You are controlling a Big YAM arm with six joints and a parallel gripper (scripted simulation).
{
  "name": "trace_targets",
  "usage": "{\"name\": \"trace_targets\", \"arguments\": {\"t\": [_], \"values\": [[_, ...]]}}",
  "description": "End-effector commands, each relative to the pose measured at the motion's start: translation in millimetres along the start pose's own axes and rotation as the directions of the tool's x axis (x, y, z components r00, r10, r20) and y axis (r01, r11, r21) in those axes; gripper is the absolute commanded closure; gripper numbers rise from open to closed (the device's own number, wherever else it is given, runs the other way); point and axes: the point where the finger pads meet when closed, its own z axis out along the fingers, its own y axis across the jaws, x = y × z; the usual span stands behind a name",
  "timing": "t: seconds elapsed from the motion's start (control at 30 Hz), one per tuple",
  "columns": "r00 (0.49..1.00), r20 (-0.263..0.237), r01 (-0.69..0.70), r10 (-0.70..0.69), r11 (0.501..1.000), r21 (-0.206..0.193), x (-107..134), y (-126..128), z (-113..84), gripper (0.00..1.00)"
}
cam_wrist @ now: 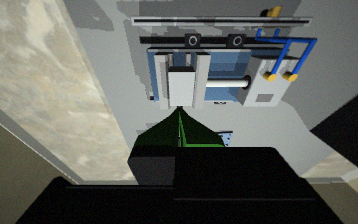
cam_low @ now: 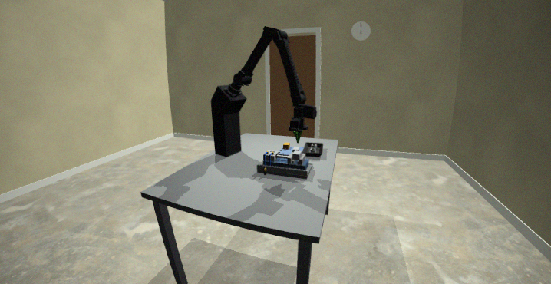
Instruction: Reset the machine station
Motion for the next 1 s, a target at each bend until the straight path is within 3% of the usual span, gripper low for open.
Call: {"name": "trace_targets", "arguments": {"t": [0.0, 0.17, 0.97], "values": [[1.000, 0.004, 0.007, -0.007, 0.999, -0.039, 2.4, -1.1, -14.9, 1.00], [1.000, 0.009, 0.001, 0.000, 0.999, -0.039, -2.4, -29.7, -14.5, 1.00], [1.000, 0.016, -0.007, 0.007, 0.999, -0.045, -8.7, -22.9, -16.5, 1.00]]}}
